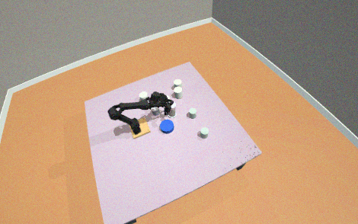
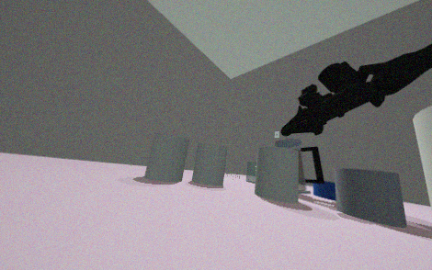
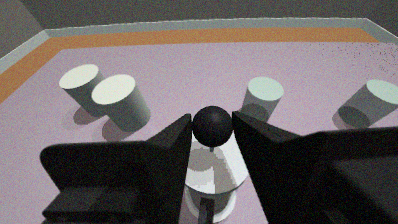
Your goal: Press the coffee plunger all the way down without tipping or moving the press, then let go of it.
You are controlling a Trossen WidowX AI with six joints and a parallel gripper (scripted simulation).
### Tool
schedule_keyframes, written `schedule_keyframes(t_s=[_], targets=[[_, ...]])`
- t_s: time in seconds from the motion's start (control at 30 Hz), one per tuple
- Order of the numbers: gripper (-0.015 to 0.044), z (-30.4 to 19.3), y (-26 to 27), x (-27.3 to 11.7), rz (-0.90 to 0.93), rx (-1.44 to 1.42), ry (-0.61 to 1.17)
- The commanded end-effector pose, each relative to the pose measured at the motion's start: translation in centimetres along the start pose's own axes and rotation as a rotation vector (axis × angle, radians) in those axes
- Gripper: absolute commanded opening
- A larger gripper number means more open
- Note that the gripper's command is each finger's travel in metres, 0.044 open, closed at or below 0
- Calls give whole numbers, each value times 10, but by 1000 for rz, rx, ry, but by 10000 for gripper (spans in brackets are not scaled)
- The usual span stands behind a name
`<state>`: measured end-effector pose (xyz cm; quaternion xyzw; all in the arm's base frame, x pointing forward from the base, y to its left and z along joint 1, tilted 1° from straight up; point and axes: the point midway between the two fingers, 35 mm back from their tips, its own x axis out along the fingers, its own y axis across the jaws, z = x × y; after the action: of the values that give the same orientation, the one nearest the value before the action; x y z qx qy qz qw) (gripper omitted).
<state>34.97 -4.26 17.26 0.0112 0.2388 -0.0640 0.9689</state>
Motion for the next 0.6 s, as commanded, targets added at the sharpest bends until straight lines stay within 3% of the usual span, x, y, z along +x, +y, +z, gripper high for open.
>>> schedule_keyframes(t_s=[0.0,0.57], targets=[[119,-8,0,4,1,-7,29],[119,-5,0,5,1,-7,29]])
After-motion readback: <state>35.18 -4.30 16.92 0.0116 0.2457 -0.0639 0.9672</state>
